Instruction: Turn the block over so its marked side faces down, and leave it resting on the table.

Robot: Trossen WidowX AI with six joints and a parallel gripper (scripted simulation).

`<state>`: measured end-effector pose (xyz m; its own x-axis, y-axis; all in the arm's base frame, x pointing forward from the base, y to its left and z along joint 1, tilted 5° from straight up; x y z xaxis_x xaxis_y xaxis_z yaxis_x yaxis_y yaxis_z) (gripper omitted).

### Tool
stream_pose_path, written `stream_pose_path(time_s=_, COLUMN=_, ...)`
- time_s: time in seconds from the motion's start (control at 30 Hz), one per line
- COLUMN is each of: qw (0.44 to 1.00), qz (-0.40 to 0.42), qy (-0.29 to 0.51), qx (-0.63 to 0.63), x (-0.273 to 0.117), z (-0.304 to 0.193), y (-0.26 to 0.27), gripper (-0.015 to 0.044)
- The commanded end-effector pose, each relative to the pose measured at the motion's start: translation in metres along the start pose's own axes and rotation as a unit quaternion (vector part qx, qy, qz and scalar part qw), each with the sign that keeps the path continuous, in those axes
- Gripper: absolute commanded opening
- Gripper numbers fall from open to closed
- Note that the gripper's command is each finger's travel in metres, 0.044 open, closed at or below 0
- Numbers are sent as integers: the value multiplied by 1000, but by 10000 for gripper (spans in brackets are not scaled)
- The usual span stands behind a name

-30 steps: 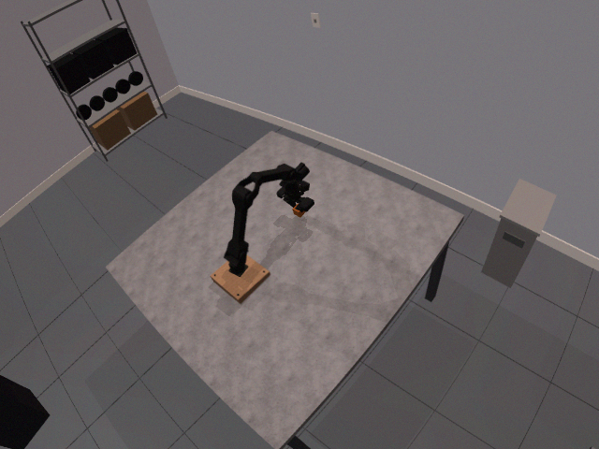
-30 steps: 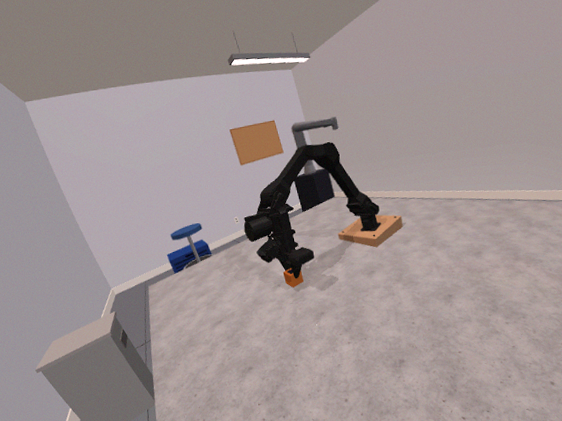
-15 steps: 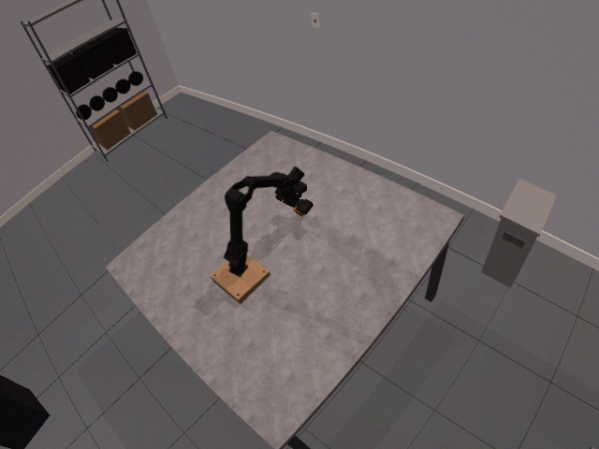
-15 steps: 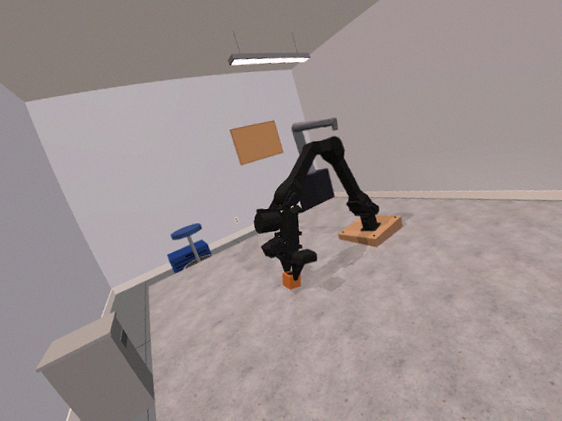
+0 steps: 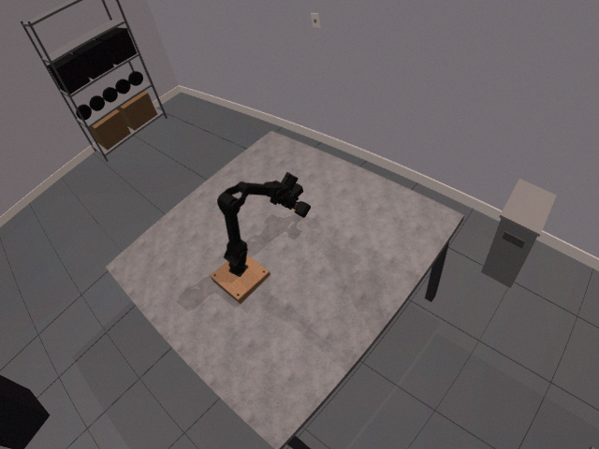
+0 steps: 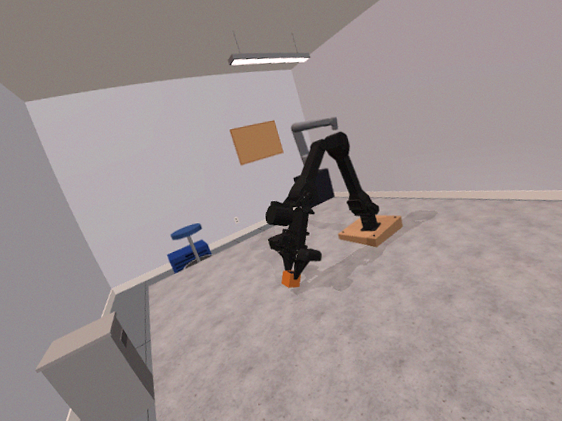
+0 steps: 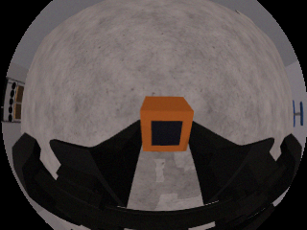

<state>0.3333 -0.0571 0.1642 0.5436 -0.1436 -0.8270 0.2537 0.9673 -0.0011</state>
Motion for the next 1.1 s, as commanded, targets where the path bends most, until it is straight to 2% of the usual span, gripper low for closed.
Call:
stream_pose_path(time_s=0.0, qw=1000, qz=-1, qy=-16, qx=-2, x=-2, z=-4, y=0, gripper=0)
stream_pose_path(time_s=0.6, qw=991, qz=17, qy=-132, qx=11, x=31, z=-30, y=-2, gripper=0)
stream_pose_path(time_s=1.07, qw=971, qz=19, qy=-238, qx=2, x=41, z=-60, y=-5, gripper=0)
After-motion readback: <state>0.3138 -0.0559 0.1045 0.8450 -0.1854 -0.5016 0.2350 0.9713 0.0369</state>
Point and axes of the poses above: the point midway between the two fingers, 35 mm back from their tips, its own x axis out along the fingers, its own y axis across the jaws, z = x × y, the point moved 10 cm from there along -x, back along the fingers, and after that the axes turned 4 degrees about x, right-handed, at the moved point
